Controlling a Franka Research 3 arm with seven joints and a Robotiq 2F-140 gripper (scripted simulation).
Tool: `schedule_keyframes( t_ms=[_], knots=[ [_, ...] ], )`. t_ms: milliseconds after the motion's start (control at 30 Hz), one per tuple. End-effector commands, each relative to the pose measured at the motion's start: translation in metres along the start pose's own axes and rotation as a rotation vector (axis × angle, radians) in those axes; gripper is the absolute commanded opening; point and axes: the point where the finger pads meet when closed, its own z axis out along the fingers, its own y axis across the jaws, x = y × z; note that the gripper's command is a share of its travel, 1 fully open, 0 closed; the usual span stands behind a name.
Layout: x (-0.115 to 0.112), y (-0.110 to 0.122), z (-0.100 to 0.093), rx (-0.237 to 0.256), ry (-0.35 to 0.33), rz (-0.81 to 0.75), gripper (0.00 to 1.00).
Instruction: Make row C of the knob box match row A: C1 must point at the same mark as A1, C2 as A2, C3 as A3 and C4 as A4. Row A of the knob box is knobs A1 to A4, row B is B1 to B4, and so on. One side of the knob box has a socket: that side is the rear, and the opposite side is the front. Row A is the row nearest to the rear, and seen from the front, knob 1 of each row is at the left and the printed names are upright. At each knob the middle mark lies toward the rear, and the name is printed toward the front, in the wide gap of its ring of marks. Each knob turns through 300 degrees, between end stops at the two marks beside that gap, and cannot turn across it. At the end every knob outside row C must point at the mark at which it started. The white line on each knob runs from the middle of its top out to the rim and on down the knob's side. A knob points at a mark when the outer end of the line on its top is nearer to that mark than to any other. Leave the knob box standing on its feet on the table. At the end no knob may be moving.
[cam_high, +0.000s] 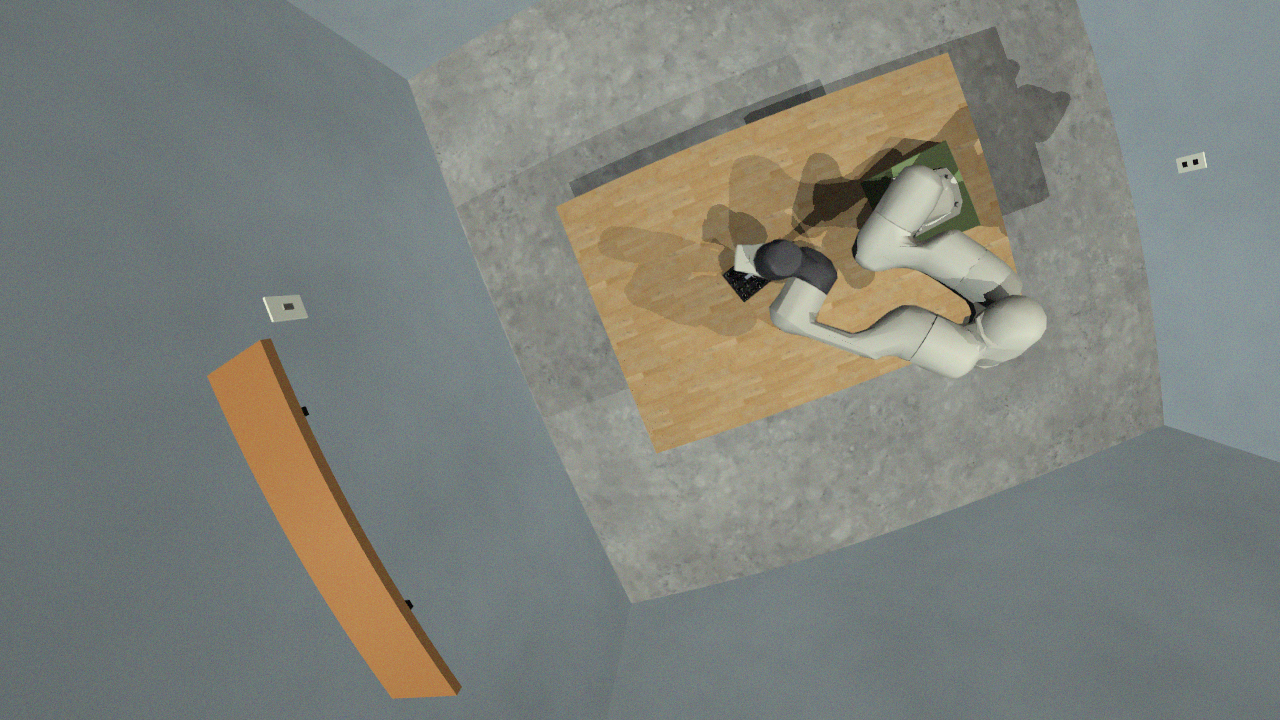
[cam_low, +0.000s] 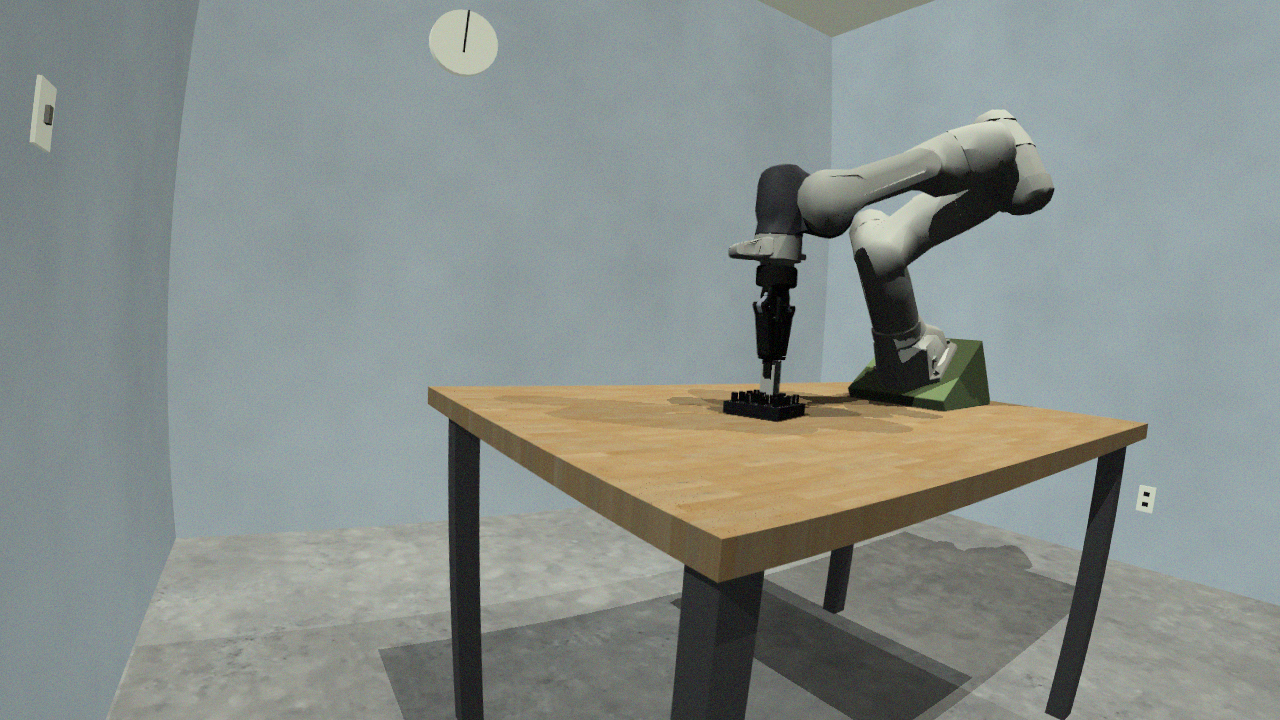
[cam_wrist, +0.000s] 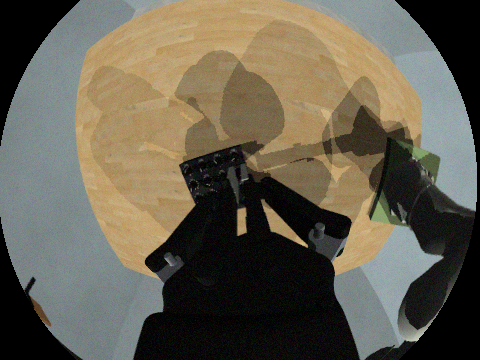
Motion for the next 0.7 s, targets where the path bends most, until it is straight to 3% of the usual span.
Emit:
schedule_keyframes(
  t_ms=[0,667],
  knots=[
    [0.0008,0.0005,0.0004,0.0,0.003,0.057,0.05],
    [0.0008,0.0005,0.0004,0.0,0.003,0.376,0.05]
  ],
)
